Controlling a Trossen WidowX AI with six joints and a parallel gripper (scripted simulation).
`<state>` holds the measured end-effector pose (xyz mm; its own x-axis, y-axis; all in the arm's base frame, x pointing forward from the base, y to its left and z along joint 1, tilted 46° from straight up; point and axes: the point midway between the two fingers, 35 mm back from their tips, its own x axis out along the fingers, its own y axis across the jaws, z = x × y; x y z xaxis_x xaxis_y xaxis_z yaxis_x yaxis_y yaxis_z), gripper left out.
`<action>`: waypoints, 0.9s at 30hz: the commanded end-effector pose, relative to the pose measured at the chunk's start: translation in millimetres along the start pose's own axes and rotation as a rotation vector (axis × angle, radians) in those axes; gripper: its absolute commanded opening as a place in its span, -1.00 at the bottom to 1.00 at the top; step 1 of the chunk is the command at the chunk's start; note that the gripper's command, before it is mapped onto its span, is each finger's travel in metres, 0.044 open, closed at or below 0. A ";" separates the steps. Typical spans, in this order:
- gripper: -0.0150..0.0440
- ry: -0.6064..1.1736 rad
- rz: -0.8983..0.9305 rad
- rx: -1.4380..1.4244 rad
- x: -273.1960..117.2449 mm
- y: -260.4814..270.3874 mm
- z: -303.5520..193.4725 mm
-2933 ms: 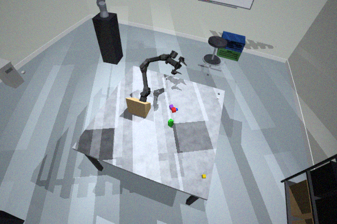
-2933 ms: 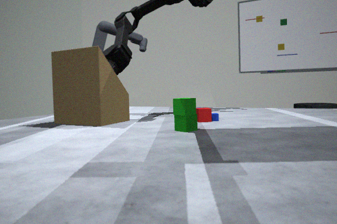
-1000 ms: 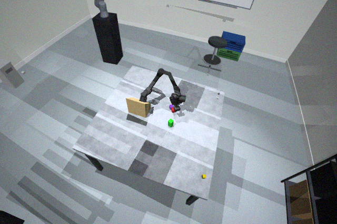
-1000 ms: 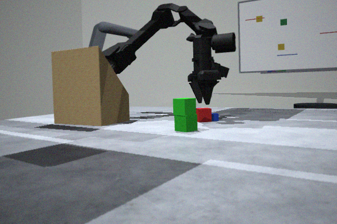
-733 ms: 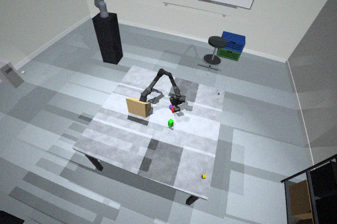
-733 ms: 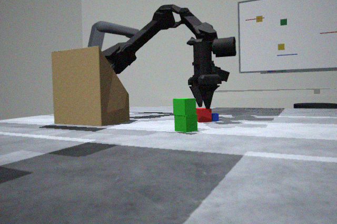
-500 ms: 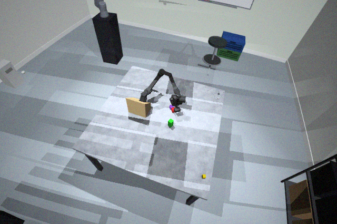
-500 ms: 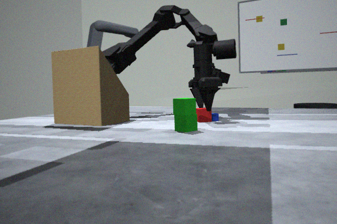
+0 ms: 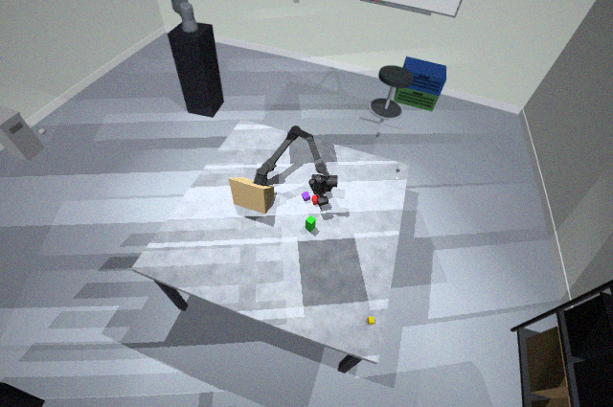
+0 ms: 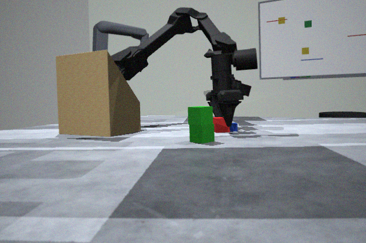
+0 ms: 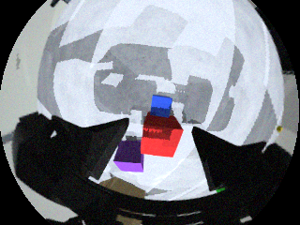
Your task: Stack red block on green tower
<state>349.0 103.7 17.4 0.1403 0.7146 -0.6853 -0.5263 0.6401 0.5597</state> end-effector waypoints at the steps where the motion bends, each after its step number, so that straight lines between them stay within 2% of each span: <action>1: 1.00 0.027 0.011 0.013 9.2 1.2 -8.8; 4: 1.00 0.027 0.011 0.013 9.3 1.2 -8.8; 14: 0.11 0.027 0.011 0.013 9.3 1.2 -8.8; 21: -0.05 0.027 0.011 0.013 9.3 1.2 -8.8; 26: -0.49 0.028 0.010 0.013 -3.8 0.7 -8.2; 27: -0.49 0.028 0.010 0.013 -8.5 0.7 -8.1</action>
<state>339.5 104.3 10.6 0.1008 0.7145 -0.6923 -0.5122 0.6338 0.5796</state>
